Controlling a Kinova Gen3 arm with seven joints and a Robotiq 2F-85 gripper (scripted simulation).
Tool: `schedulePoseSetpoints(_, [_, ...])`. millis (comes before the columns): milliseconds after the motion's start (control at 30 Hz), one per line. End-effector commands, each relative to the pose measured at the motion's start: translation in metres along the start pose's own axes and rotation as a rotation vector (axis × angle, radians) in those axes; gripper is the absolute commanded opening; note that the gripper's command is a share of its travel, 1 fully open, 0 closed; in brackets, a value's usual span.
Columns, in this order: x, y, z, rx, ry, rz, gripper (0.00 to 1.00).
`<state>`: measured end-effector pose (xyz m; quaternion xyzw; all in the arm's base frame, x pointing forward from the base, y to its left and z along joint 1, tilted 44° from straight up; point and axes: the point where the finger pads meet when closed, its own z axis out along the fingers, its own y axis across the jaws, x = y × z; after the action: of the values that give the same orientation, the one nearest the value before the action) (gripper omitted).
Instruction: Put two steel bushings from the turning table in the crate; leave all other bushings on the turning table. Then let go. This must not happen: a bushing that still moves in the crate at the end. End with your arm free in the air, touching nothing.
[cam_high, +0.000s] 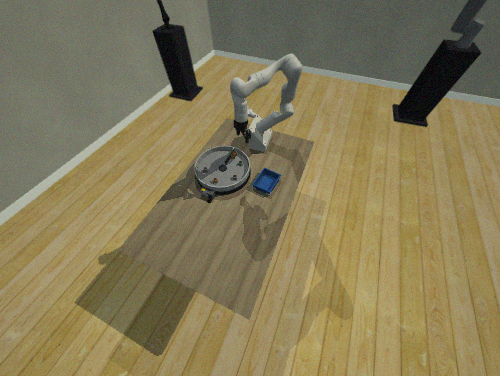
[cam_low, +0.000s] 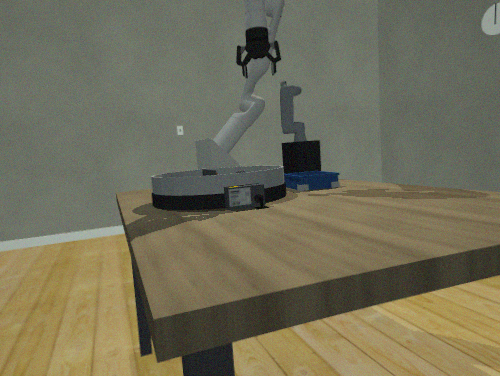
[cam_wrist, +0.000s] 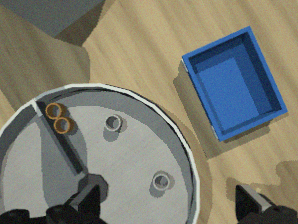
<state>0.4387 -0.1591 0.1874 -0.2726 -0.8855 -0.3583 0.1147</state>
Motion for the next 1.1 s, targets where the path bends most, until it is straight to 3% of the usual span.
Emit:
schedulePoseSetpoints(0, [0.000, 0.001, -0.001, 0.001, -0.003, -0.001, 1.00])
schedulePoseSetpoints(33, [0.000, 0.001, -0.001, 0.001, -0.003, -0.001, 1.00])
schedulePoseSetpoints(200, [-0.001, -0.043, 0.030, 0.001, -0.003, -0.001, 1.00])
schedulePoseSetpoints(600, [-0.001, -0.043, 0.030, 0.001, -0.003, -0.001, 1.00])
schedulePoseSetpoints(767, [-0.002, -0.085, 0.061, 0.002, -0.004, -0.002, 1.00])
schedulePoseSetpoints(1067, [-0.002, -0.085, 0.061, 0.002, -0.004, -0.002, 1.00])
